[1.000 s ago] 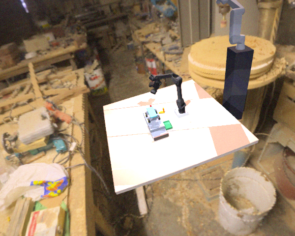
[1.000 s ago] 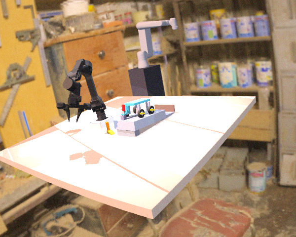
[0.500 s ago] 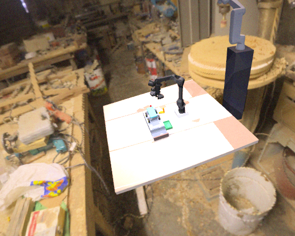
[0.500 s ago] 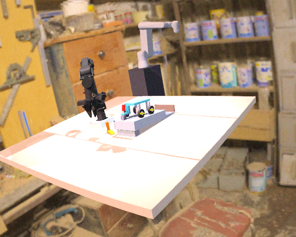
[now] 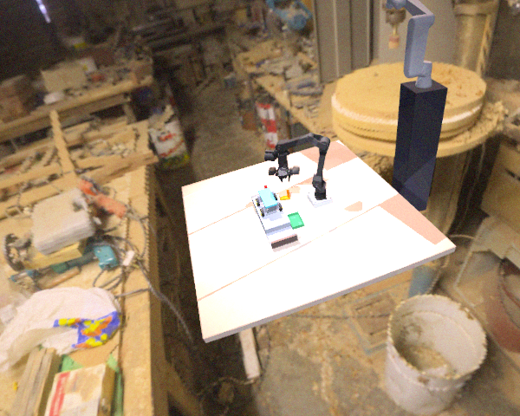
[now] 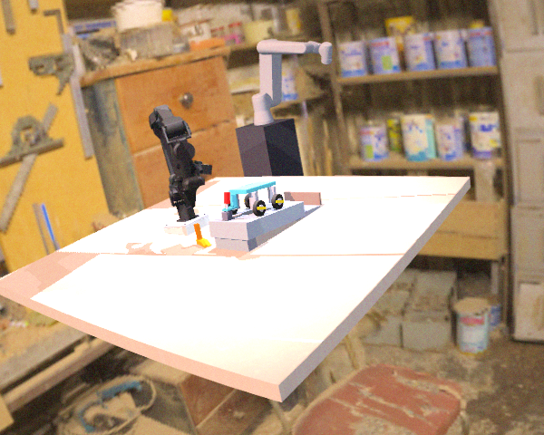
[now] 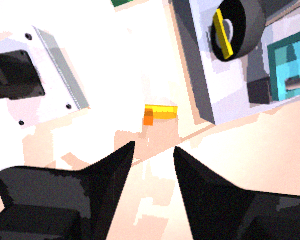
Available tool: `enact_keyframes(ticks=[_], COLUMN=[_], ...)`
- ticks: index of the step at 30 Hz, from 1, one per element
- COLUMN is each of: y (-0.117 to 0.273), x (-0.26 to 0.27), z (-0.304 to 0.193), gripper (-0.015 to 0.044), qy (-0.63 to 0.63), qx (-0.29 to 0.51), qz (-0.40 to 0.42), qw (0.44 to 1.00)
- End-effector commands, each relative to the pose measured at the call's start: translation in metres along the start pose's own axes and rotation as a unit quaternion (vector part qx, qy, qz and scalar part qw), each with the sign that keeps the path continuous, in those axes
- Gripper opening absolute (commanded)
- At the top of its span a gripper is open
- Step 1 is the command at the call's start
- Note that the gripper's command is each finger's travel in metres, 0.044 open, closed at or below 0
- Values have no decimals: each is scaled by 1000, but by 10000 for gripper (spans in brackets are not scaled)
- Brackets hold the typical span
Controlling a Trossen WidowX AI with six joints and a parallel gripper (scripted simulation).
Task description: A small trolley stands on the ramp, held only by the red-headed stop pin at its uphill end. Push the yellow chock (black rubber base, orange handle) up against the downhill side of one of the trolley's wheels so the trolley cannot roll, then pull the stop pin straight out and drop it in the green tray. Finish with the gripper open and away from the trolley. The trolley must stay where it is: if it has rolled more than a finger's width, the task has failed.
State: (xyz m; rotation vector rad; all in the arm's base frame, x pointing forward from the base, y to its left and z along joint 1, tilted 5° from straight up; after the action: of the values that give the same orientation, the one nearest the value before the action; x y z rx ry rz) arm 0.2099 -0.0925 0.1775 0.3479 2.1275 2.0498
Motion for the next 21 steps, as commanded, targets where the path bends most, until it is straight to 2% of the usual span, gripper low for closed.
enact_keyframes(ticks=[1, 6, 21], y=[-2, -4, -47], x=[5, 5, 6], z=[4, 4, 4], gripper=[190, 190, 190], qy=[31, 31, 31], qx=[-6, -6, -6], qz=[10, 10, 10], qw=[999, 999, 999])
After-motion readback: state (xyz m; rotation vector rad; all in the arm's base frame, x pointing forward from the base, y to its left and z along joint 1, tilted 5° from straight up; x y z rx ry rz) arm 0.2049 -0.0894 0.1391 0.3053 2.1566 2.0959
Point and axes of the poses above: the point midway between the two fingers, 35 mm back from their tips, its own y axis back along the fingers, its own x axis across the jaws, z = x × y, the point moved 6 cm from there along y, back along the fingers, and after that the axes turned 1 degree about -y, right-handed, at the moved point
